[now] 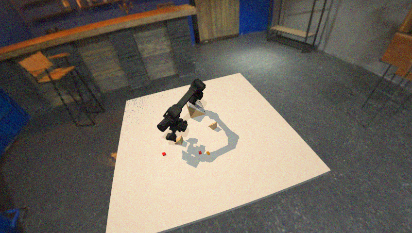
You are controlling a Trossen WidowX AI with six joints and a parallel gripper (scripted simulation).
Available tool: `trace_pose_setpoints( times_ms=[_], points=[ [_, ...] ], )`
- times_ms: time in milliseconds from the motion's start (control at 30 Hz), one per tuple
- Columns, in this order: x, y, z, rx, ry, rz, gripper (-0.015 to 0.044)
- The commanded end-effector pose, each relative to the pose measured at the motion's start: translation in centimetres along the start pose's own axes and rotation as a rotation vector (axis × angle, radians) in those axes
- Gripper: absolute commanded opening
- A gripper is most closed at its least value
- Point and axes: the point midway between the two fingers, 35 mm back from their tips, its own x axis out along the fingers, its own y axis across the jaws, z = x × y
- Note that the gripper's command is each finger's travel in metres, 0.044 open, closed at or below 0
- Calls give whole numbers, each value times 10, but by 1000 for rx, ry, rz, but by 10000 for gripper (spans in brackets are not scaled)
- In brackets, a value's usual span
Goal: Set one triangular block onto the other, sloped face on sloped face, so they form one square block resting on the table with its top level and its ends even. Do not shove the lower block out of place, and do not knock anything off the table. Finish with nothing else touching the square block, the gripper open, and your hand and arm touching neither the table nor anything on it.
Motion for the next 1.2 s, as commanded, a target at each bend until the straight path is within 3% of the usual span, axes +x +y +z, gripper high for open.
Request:
trace_pose_setpoints(
  times_ms=[0,200,500,1167],
  points=[
    [0,0,0,0,0,0,440],
    [6,0,18,13,152,54,440],
    [4,3,99,-7,844,20,440],
    [11,3,93,-2,857,13,440]
  ],
)
